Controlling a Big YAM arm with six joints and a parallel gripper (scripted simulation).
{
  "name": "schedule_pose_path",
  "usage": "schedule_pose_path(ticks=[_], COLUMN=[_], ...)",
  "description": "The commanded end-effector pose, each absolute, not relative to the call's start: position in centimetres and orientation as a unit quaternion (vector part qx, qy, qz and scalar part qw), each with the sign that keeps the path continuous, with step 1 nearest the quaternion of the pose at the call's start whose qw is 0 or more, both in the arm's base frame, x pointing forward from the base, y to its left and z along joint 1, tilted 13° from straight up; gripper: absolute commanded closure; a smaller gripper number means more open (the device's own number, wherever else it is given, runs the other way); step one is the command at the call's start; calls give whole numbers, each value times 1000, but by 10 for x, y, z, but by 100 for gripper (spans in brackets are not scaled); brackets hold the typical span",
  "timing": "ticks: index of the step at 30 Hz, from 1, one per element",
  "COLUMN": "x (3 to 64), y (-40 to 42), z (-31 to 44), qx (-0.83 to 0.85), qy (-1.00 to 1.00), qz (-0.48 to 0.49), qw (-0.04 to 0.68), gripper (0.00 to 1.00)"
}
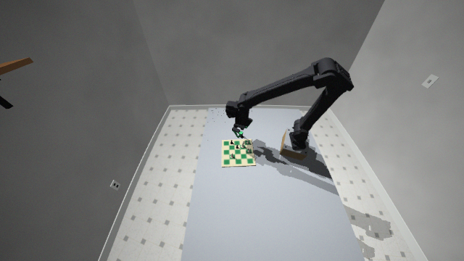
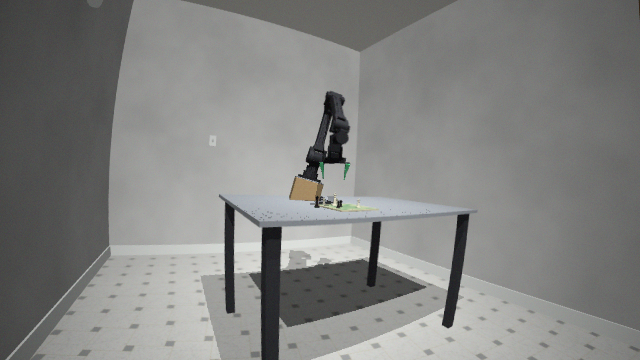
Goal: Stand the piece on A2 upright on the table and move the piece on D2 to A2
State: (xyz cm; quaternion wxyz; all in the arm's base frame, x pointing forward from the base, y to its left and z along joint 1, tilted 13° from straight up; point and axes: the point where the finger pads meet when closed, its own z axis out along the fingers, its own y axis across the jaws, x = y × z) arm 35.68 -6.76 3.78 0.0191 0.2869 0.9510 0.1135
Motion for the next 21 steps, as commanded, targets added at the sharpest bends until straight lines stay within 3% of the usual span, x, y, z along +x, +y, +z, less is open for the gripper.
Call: schedule_pose_path(ticks=[1, 12, 13, 21], x=[351, 346, 346, 347], y=[-57, -49, -49, -49], z=[45, 43, 43, 43], qx=[152, -134, -160, -195], qy=[982, 984, 980, 974], qz=[110, 99, 98, 96], qw=[37, 58, 60, 62], gripper=[0, 0, 60, 60])
